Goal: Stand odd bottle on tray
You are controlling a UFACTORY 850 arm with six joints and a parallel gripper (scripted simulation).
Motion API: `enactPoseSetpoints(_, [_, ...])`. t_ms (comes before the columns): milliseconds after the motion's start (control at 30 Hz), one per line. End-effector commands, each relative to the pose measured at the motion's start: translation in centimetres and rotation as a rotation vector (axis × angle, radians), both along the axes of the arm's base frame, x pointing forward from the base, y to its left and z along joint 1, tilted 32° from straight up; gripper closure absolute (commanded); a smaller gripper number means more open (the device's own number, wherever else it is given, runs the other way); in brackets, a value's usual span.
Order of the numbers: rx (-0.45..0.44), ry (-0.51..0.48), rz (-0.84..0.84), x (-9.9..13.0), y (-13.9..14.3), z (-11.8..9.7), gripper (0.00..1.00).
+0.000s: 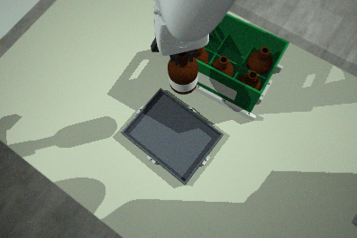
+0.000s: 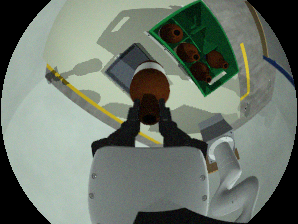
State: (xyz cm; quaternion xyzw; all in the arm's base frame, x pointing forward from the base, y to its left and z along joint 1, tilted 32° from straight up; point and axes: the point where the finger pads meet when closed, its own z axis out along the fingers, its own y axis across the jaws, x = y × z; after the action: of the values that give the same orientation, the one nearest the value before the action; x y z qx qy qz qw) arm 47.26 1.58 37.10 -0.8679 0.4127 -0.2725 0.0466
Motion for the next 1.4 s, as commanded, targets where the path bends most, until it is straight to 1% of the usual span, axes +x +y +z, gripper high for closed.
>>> enactPoseSetpoints(0, [-0.001,-0.003,-0.001,0.0,0.8,-0.1,1.00])
enactPoseSetpoints(67, [-0.001,-0.003,-0.001,0.0,0.8,-0.1,1.00])
enactPoseSetpoints(567, [-0.001,-0.003,-0.001,0.0,3.9,-0.6,1.00])
enactPoseSetpoints(633, [-0.001,-0.003,-0.001,0.0,3.9,-0.6,1.00])
enactPoseSetpoints(1133, [-0.001,-0.003,-0.001,0.0,6.6,-1.0,1.00])
enactPoseSetpoints(1367, [-0.001,-0.003,-0.001,0.1,7.4,-1.2,1.00])
